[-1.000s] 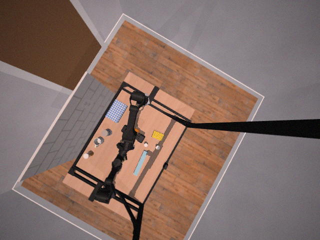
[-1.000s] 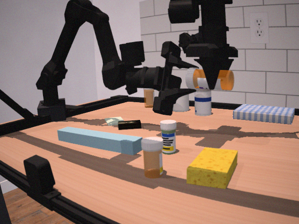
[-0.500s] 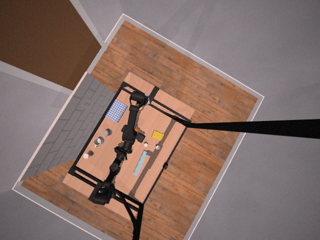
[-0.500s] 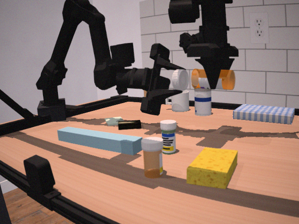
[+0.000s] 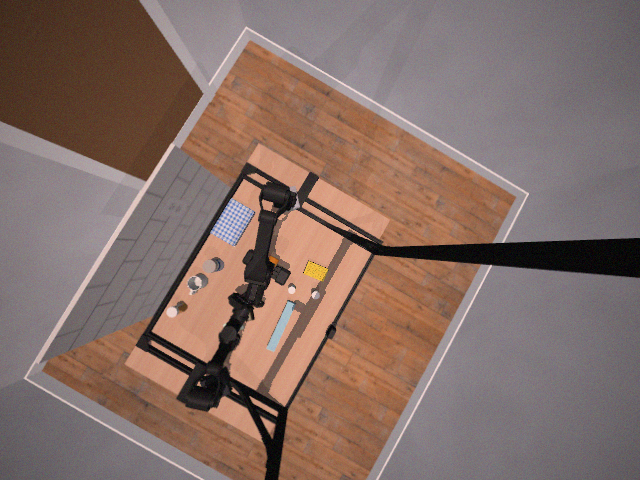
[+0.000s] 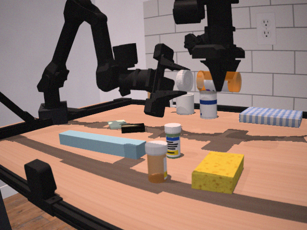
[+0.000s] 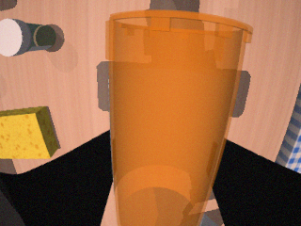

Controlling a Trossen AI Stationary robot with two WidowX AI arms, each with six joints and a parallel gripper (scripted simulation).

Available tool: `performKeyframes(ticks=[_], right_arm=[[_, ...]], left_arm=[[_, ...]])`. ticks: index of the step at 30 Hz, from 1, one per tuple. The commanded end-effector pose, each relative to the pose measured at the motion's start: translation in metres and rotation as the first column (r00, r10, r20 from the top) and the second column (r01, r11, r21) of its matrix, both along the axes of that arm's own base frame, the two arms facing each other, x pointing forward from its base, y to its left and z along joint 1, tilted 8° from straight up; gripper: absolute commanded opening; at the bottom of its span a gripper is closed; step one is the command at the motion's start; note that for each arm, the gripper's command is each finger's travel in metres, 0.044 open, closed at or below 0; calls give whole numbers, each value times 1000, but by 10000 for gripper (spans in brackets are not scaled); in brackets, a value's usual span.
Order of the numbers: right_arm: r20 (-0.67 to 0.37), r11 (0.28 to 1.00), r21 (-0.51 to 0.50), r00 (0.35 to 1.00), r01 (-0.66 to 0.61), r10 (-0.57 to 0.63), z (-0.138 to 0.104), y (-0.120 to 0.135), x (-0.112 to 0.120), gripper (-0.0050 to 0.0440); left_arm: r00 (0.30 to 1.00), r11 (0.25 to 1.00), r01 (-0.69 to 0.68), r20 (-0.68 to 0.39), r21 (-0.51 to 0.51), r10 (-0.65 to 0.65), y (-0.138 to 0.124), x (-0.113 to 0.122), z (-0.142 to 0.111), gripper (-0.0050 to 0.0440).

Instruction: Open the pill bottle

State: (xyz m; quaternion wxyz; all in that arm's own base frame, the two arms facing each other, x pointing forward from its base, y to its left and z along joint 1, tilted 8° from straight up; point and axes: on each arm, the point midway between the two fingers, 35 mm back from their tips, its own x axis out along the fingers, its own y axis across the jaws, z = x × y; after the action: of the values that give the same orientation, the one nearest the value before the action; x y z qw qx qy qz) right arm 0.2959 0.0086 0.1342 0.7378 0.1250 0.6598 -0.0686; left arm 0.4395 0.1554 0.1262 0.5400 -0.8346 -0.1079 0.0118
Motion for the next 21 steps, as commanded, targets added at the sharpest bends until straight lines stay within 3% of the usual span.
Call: performKeyframes(ticks=[1, 10, 21], right_arm=[[2, 1000, -2, 1000, -2, 2, 0, 0, 0, 0], [2, 1000, -2, 1000, -2, 2, 0, 0, 0, 0], [2, 1000, -2, 1000, -2, 2, 0, 0, 0, 0]], left_arm=[[1000, 1000, 2, 12, 1, -2, 0, 0, 4, 0], [1000, 1000, 0, 1, 0, 0, -4, -20, 2, 0], [1000, 1000, 0, 1, 0, 0, -5, -22, 2, 0]])
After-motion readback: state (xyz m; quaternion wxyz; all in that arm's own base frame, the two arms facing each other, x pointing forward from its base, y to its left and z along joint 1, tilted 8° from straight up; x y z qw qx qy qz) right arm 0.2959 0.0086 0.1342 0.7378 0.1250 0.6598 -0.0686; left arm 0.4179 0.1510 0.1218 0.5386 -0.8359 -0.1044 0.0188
